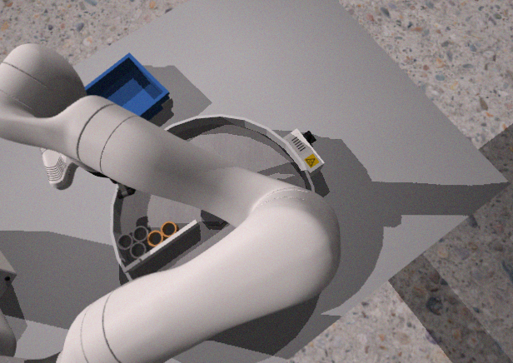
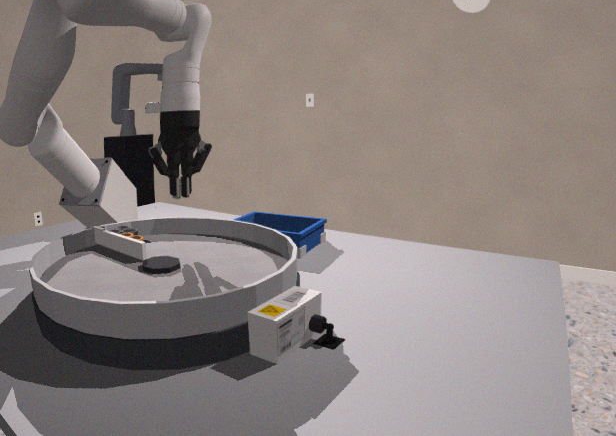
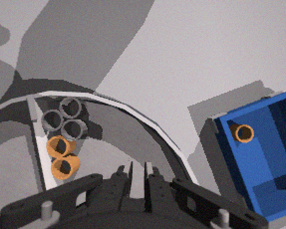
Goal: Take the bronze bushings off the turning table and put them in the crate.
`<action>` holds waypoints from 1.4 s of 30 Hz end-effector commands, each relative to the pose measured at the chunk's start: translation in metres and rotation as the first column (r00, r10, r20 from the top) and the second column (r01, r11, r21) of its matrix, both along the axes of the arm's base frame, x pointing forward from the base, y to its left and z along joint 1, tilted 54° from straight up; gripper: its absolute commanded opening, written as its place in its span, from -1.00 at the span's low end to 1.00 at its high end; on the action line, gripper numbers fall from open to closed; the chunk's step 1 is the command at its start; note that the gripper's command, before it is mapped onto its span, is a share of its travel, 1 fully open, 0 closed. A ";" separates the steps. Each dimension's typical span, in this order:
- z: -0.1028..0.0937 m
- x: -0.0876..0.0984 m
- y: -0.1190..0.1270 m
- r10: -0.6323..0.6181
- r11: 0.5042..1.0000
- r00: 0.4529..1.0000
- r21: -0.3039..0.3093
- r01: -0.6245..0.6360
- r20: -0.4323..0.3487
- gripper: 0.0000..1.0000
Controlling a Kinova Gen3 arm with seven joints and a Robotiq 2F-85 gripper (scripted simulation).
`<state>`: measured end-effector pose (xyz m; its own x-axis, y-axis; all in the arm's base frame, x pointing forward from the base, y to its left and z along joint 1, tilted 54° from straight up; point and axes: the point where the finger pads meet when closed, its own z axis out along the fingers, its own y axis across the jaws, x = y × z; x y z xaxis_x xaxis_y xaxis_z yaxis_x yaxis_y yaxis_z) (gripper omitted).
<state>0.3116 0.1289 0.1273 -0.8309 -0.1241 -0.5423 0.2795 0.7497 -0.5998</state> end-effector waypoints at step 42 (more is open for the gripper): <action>0.059 -0.002 -0.083 0.002 1.000 1.000 0.001 -0.002 0.000 -0.72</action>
